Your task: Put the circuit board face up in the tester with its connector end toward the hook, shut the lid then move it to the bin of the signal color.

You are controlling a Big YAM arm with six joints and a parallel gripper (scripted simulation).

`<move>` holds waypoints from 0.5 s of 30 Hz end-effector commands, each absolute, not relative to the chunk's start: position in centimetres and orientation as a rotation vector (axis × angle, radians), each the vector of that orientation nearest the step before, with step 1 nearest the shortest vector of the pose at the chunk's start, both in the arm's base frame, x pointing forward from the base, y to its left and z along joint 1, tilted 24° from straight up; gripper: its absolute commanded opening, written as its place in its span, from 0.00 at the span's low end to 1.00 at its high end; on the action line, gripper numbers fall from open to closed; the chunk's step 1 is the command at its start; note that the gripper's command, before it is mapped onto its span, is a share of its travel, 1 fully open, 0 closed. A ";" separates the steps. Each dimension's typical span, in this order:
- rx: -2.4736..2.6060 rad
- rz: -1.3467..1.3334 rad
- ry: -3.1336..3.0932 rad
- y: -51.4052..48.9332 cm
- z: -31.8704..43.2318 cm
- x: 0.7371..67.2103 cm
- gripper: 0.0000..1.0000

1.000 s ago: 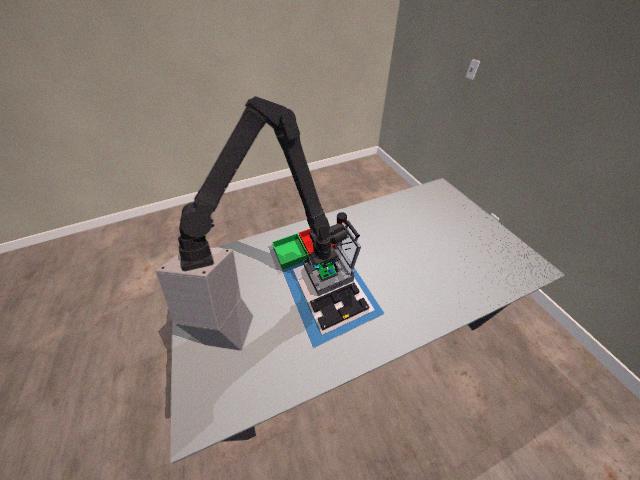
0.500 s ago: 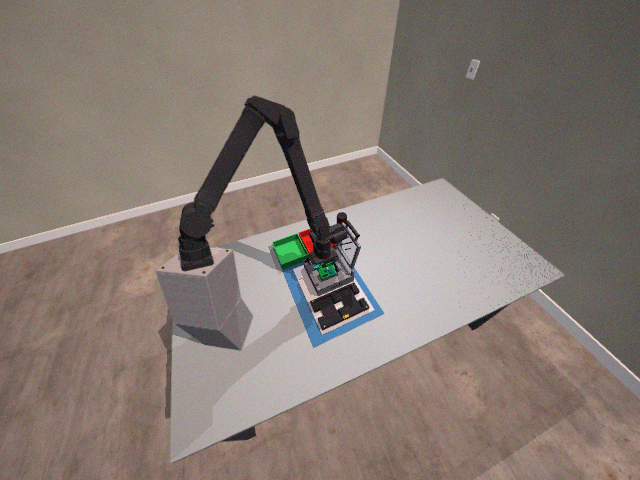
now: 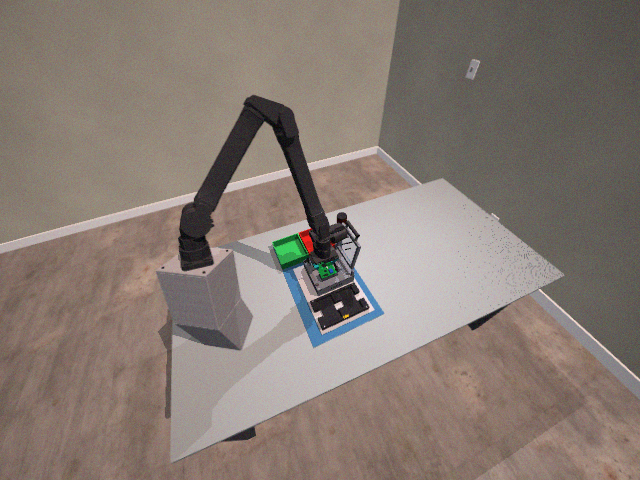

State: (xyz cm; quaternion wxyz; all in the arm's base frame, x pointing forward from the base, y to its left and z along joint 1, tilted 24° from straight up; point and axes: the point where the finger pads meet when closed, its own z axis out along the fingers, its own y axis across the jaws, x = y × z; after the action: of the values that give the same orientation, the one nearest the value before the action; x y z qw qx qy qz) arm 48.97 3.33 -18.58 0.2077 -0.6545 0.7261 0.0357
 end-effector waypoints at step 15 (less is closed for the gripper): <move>-1.810 0.080 2.009 2.6 -16.7 49.6 0.72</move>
State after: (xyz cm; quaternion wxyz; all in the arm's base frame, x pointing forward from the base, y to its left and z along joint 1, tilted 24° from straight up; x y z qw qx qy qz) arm 48.90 3.21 -18.29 0.2076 -0.6544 0.7263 0.0355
